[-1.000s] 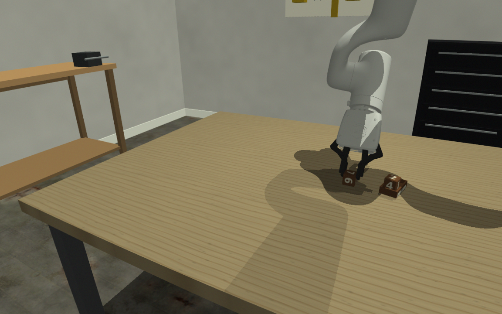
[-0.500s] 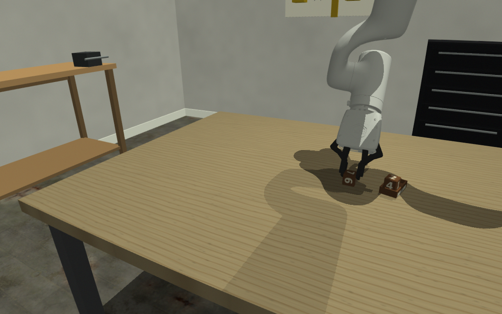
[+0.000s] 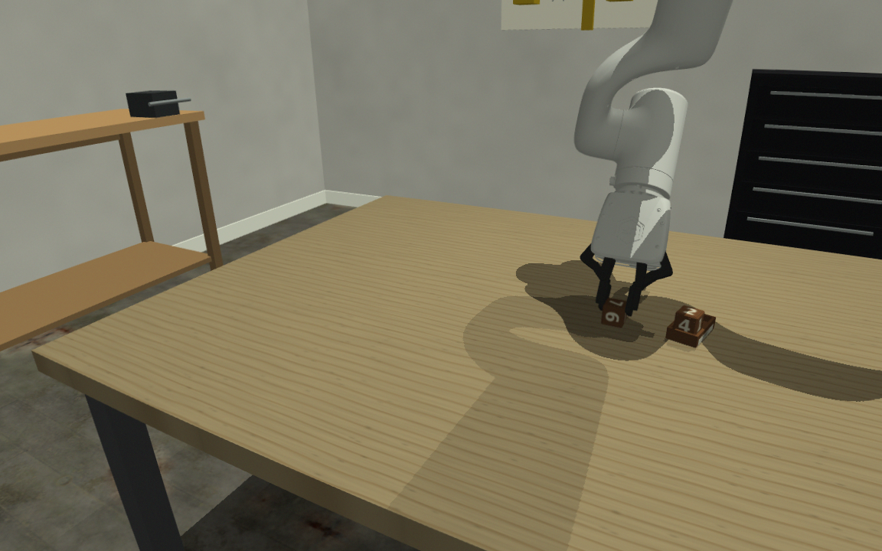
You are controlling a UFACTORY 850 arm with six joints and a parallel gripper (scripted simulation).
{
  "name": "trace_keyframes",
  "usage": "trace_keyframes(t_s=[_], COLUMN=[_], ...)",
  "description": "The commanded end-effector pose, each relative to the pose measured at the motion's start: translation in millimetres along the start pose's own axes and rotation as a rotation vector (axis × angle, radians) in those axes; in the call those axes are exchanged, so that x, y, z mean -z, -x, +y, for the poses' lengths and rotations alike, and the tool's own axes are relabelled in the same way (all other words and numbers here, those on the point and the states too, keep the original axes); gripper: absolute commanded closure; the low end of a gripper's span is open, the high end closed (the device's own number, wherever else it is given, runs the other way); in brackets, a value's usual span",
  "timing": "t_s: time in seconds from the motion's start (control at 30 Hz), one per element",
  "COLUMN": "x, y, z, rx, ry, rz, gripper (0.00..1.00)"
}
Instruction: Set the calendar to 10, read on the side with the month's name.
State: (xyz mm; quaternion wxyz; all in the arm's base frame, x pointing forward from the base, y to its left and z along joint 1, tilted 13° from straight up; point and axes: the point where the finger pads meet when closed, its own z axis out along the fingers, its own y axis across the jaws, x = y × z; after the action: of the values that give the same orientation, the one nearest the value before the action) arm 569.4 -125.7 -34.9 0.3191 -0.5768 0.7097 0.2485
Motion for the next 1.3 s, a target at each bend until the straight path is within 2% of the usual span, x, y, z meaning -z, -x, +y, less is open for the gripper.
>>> trace_keyframes(t_s=[0.0,1.27], x=[0.6,-2.9], y=[0.2,-2.3], z=[-0.9,-0.9], rx=[0.001,0.001], ry=[-0.001,-0.001], rz=[0.0,0.0], gripper=[0.73,0.73])
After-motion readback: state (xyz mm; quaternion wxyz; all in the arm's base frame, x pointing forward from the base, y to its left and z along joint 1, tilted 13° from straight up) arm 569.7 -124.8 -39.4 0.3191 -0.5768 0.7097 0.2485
